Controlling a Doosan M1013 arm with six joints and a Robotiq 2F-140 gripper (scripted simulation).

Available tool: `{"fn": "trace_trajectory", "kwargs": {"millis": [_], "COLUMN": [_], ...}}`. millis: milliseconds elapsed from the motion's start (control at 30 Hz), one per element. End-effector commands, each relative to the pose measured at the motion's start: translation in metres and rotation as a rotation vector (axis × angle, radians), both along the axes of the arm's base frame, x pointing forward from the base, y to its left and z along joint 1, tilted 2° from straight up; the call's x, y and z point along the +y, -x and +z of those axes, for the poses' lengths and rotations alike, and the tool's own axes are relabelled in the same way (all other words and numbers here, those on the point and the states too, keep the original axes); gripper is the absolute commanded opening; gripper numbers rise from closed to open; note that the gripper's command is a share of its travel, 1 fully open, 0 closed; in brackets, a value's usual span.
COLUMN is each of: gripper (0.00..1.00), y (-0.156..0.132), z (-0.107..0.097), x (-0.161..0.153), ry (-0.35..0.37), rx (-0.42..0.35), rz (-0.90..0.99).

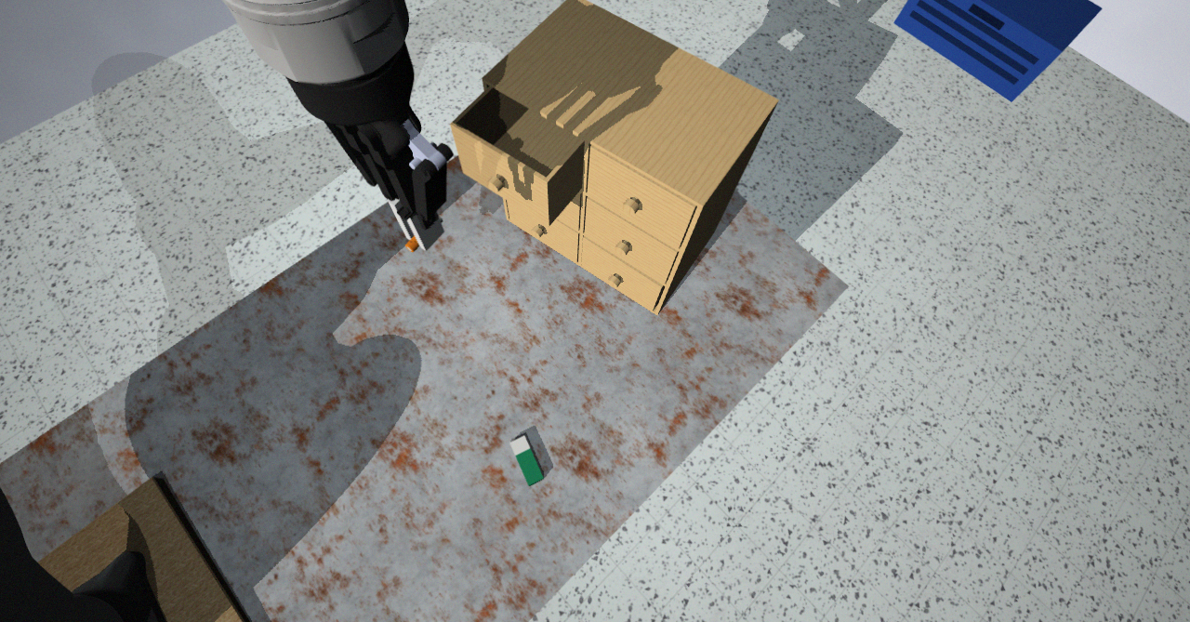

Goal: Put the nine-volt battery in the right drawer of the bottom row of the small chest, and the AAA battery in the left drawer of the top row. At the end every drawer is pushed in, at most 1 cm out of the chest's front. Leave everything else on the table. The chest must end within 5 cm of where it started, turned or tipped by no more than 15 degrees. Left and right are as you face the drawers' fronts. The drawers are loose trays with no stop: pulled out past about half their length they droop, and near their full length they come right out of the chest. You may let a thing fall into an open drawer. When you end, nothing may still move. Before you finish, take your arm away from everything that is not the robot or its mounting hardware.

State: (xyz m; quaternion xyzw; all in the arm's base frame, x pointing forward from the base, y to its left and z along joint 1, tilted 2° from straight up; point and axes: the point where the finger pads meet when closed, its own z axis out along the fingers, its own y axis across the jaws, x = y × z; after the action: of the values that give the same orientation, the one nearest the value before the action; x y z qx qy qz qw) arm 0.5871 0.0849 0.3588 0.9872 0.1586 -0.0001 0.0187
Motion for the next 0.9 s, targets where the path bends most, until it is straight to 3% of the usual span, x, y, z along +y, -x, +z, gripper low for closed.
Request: {"fn": "trace_trajectory", "kwargs": {"millis": [0,400,567,767,867], "gripper": [0.03,0.03,0.03,0.03,0.03], "y": [0.0001,0.0018,0.0039,0.0076,0.0083], "z": [0.0000,-0.0012,-0.0028,-0.0055,-0.0060], "x": [0.0000,-0.0006,-0.0014,-0.0027,-0.0030], "ry": [-0.001,-0.026,-0.058,-0.114,-0.125], "rx": [-0.002,-0.078,-0.175,-0.343,-0.377], "rz": [0.000,0.003,0.007,0.013,0.015]}}
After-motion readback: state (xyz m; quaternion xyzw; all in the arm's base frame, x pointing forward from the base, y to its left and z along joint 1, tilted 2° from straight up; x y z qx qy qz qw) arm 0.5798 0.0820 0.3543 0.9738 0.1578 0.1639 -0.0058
